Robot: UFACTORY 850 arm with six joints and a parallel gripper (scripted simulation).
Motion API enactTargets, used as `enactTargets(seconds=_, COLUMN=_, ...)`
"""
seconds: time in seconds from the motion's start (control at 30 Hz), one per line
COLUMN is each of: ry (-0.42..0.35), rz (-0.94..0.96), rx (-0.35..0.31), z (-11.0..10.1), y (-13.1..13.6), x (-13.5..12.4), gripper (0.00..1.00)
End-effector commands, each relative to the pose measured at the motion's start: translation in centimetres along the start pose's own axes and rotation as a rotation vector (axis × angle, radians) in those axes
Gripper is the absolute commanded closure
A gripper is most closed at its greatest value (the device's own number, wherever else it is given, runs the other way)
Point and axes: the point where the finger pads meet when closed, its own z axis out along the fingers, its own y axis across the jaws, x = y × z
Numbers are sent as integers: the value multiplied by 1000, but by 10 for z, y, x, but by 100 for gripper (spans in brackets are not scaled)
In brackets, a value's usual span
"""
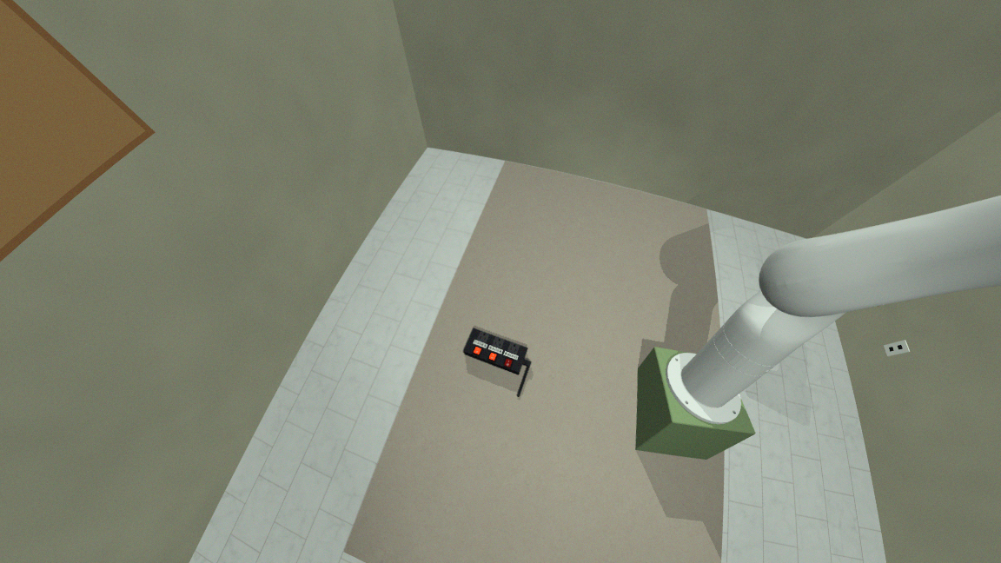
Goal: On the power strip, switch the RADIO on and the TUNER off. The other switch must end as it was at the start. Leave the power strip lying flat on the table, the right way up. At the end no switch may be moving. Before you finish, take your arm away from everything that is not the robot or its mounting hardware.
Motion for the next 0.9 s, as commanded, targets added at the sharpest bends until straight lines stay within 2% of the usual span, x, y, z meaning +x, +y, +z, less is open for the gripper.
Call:
enactTargets(seconds=0.0, ry=2, rz=0, rx=-1, z=1, y=1, x=1, gripper=100)
enactTargets(seconds=0.27, ry=1, rz=-1, rx=-3, z=1, y=2, x=0, gripper=100)
enactTargets(seconds=0.4, ry=-29, rz=-4, rx=-42, z=-2, y=21, x=-13, gripper=100)
enactTargets(seconds=0.47, ry=-29, rz=-4, rx=-42, z=-2, y=21, x=-13, gripper=100)
enactTargets(seconds=0.57, ry=-92, rz=-9, rx=-126, z=-10, y=63, x=-40, gripper=100)
enactTargets(seconds=0.63, ry=-92, rz=-9, rx=-126, z=-10, y=63, x=-40, gripper=100)
enactTargets(seconds=0.67, ry=-122, rz=-11, rx=-168, z=-16, y=83, x=-53, gripper=100)
enactTargets(seconds=0.7, ry=-122, rz=-11, rx=-168, z=-16, y=83, x=-53, gripper=100)
enactTargets(seconds=0.73, ry=-156, rz=-13, rx=-217, z=-23, y=107, x=-68, gripper=100)
enactTargets(seconds=0.8, ry=-156, rz=-13, rx=-217, z=-23, y=107, x=-68, gripper=100)
enactTargets(seconds=0.83, ry=-195, rz=-15, rx=-273, z=-33, y=134, x=-84, gripper=100)
enactTargets(seconds=0.87, ry=-195, rz=-15, rx=-273, z=-33, y=134, x=-84, gripper=100)
